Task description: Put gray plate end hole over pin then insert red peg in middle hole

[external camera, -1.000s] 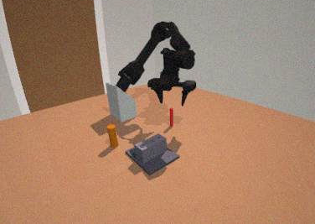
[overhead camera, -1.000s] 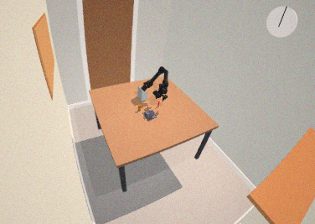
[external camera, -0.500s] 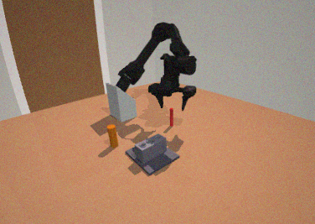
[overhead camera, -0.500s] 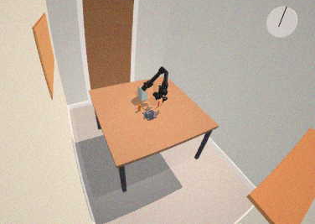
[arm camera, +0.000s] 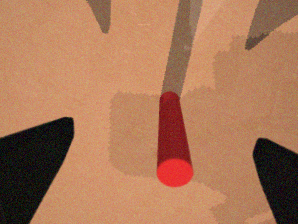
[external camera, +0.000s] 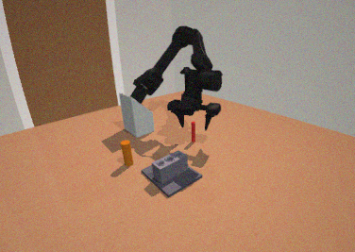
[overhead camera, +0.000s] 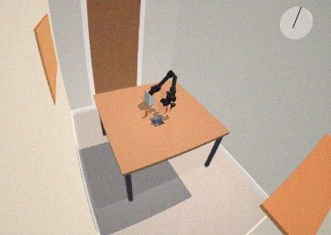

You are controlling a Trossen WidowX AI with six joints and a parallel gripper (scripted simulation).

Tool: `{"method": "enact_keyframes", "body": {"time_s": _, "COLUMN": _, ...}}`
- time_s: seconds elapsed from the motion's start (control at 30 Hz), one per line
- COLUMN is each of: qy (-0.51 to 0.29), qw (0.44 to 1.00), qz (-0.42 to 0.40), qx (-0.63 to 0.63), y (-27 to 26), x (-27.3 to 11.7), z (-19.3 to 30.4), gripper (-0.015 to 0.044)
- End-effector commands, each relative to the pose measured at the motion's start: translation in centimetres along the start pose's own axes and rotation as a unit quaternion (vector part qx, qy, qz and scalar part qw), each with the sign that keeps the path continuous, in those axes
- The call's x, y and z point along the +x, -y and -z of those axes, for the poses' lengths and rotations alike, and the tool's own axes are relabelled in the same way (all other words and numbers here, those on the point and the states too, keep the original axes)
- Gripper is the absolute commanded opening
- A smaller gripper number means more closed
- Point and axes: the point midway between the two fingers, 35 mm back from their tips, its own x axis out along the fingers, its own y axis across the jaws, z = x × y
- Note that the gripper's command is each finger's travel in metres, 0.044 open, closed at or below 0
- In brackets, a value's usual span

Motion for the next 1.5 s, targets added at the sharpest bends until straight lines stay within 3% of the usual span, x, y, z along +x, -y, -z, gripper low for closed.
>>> {"method": "enact_keyframes", "body": {"time_s": 0.0, "qy": -0.004, "qw": 1.0, "qz": 0.003, "qx": 0.004, "y": 0.29, "x": 0.73, "z": 0.08, "gripper": 0.044}}
{"method": "enact_keyframes", "body": {"time_s": 0.2, "qy": -0.005, "qw": 1.0, "qz": 0.003, "qx": 0.004, "y": 0.36, "x": 1.41, "z": 0.16, "gripper": 0.044}}
{"method": "enact_keyframes", "body": {"time_s": 0.77, "qy": -0.005, "qw": 1.0, "qz": 0.003, "qx": 0.004, "y": 0.36, "x": 1.41, "z": 0.16, "gripper": 0.0}}
{"method": "enact_keyframes", "body": {"time_s": 1.47, "qy": -0.005, "qw": 1.0, "qz": 0.003, "qx": 0.004, "y": 0.35, "x": 1.36, "z": 0.15, "gripper": 0.0}}
